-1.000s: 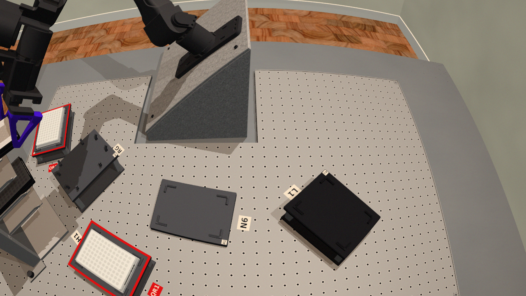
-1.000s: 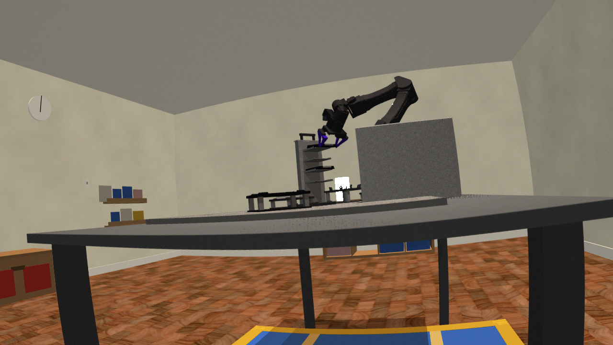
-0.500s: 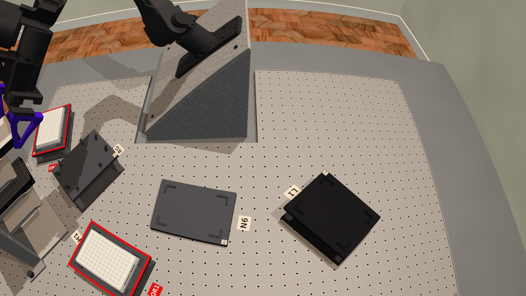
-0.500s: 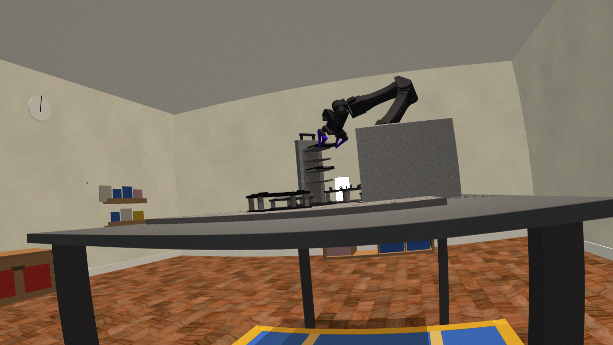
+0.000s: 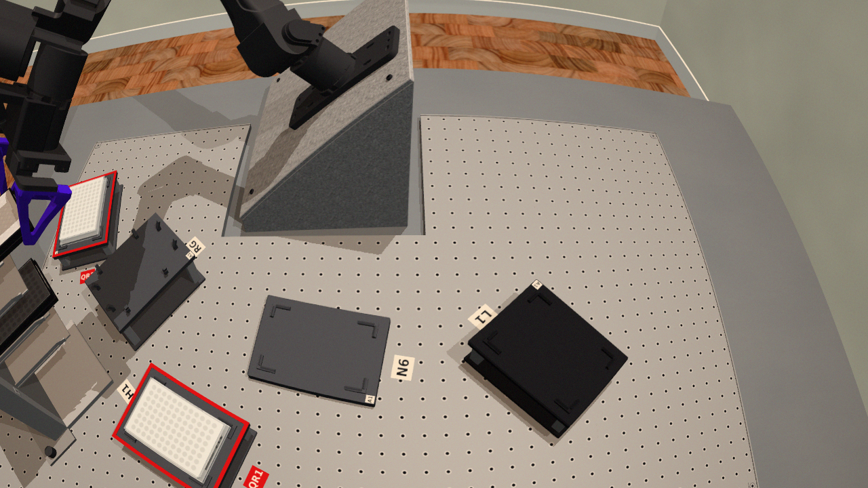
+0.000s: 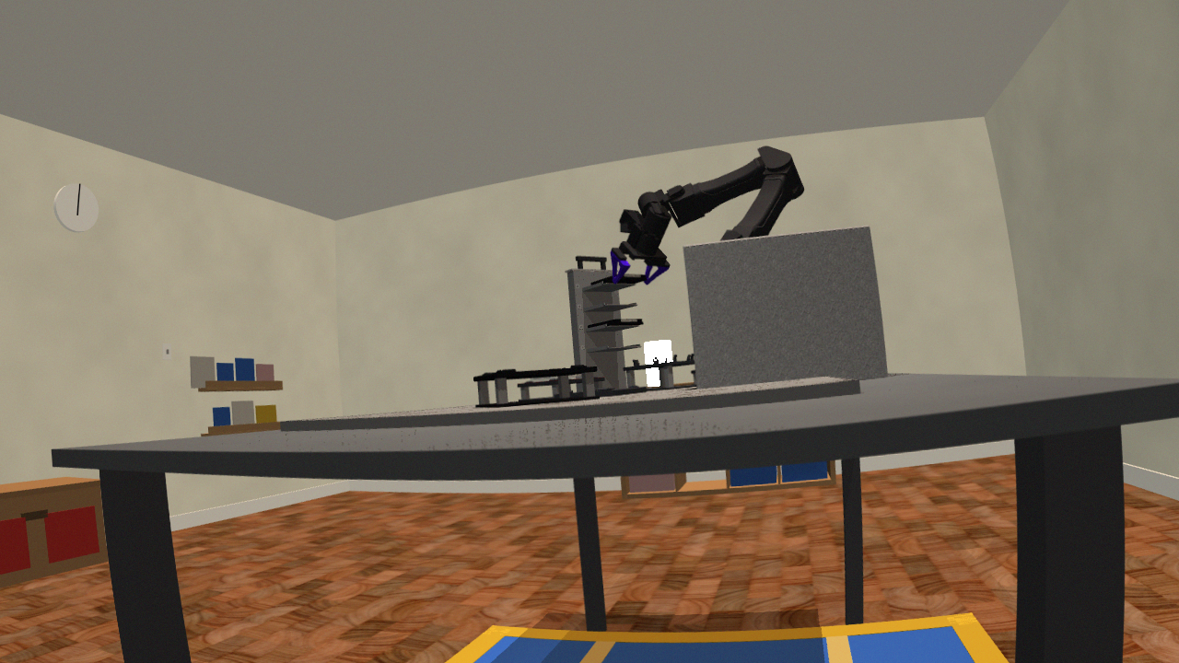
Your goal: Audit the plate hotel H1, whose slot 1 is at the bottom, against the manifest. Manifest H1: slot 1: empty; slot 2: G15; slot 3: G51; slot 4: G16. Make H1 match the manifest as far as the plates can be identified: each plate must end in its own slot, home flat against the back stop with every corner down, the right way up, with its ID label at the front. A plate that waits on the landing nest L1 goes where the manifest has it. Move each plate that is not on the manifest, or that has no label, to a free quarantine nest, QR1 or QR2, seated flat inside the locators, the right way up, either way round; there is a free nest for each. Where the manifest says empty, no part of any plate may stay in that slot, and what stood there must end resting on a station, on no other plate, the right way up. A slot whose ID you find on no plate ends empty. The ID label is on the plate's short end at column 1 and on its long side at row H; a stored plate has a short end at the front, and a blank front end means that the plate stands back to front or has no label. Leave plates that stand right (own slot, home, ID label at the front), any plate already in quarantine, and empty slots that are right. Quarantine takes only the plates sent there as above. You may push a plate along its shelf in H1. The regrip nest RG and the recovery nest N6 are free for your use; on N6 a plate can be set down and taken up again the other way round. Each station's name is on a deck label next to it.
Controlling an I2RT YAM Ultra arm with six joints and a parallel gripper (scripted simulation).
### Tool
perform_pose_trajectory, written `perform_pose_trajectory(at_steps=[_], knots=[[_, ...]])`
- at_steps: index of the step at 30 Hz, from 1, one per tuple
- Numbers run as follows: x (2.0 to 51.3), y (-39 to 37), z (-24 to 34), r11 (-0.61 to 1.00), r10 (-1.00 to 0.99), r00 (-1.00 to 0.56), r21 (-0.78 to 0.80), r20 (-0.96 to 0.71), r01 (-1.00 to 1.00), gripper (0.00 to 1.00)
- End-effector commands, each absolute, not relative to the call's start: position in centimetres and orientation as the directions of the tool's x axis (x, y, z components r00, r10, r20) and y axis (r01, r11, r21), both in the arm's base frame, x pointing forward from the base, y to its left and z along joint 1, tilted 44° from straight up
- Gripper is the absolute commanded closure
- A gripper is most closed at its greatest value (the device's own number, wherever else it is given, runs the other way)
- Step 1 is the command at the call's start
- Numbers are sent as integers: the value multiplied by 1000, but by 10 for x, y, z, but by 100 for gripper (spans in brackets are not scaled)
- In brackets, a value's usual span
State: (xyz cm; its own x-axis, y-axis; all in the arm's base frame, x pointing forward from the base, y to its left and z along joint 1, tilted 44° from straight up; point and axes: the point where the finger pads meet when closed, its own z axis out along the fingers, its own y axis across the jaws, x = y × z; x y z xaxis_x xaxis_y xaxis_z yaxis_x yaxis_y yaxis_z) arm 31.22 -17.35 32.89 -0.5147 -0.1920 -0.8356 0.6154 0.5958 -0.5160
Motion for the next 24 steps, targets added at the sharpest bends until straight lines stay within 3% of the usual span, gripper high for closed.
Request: perform_pose_trajectory(at_steps=[1, 24], knots=[[313, -172, 332, 598, -196, -507, -512, -839, 617, 0], [291, -154, 327, 598, -195, -508, -512, -839, 616, 0]])
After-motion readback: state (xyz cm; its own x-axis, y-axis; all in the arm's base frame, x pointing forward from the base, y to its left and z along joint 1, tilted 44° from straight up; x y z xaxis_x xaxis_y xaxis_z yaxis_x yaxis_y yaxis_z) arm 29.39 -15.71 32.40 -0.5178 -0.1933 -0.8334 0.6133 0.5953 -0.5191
